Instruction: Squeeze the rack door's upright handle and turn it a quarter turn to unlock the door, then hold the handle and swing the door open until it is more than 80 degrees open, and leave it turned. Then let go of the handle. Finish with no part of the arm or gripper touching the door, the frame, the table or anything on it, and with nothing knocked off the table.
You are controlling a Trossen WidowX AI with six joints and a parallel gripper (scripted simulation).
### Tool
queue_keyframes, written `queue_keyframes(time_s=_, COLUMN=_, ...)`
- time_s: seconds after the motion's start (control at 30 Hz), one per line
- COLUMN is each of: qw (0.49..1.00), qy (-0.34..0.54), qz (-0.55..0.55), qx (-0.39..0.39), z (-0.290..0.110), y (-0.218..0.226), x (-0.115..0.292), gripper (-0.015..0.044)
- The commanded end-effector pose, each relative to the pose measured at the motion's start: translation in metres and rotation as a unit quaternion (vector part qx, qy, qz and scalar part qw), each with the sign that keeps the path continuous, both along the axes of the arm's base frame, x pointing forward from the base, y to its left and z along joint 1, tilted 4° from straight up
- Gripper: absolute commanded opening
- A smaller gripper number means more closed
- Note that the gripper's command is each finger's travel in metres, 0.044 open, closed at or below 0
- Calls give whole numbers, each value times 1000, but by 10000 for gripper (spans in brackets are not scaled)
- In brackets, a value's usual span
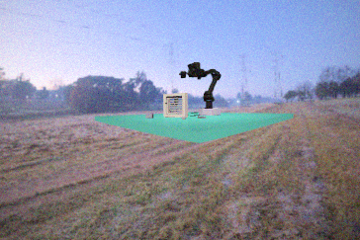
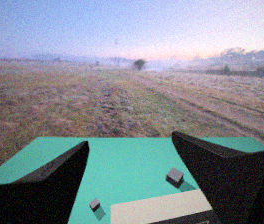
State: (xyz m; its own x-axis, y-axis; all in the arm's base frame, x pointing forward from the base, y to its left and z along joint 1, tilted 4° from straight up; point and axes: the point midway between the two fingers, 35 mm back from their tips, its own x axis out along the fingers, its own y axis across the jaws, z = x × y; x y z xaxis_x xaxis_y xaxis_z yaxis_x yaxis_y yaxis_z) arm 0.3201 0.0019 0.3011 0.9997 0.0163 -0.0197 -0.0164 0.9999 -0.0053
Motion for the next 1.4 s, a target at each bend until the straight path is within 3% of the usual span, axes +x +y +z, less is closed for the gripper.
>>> queue_keyframes(time_s=0.0, qw=1000, qy=2, qz=0, qx=-1, z=0, y=0, x=0, gripper=374)
queue_keyframes(time_s=0.13, qw=999, qy=41, qz=-9, qx=-12, z=-7, y=-7, x=9, gripper=281)
queue_keyframes(time_s=0.73, qw=965, qy=255, qz=-37, qx=-55, z=-48, y=-46, x=36, gripper=281)
queue_keyframes(time_s=1.37, qw=882, qy=467, qz=-31, qx=-62, z=-87, y=-86, x=30, gripper=281)
